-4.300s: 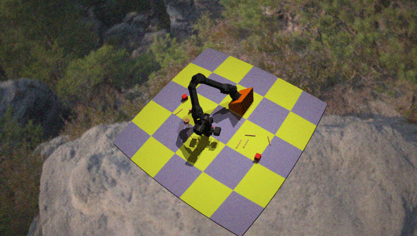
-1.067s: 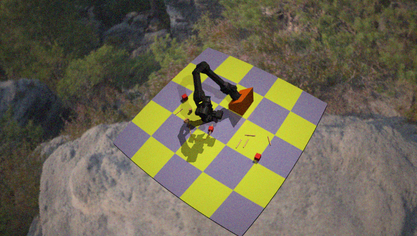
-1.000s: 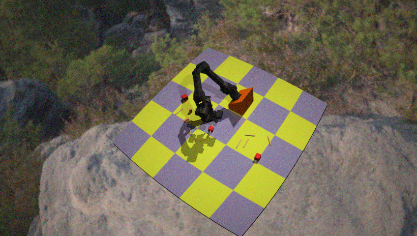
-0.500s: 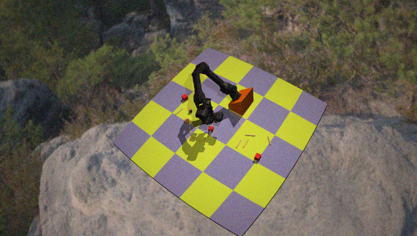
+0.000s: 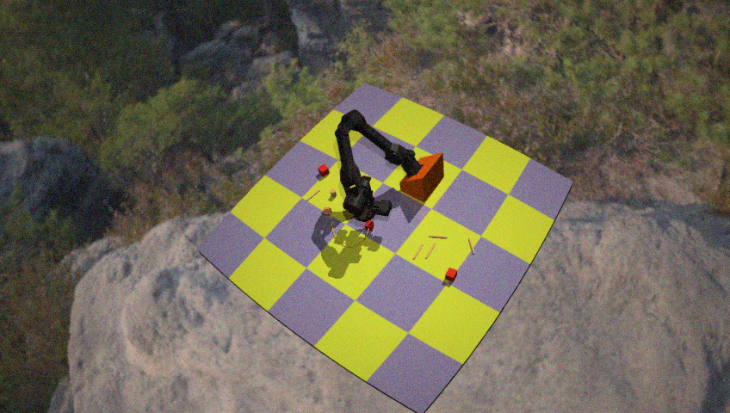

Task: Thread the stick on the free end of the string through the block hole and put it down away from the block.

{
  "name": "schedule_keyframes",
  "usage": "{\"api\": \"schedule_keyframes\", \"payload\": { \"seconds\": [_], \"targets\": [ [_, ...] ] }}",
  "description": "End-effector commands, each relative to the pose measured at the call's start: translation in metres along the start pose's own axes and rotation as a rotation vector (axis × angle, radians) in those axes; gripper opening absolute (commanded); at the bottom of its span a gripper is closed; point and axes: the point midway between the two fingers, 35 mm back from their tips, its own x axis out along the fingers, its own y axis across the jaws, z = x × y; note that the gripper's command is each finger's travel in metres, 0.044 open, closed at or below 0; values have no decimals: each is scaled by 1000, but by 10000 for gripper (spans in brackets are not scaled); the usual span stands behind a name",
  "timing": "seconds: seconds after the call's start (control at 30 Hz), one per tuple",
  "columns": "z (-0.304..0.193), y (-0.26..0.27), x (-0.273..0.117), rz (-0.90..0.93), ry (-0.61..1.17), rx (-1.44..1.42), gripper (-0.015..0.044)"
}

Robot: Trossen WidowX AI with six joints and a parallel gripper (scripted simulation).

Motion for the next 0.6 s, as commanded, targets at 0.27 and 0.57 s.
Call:
{"api": "schedule_keyframes", "payload": {
  "seconds": [0.27,0.57],
  "targets": [
    [-4,0,21,-6,9,-11,121],
    [-6,0,35,-9,11,-10,121]
  ]
}}
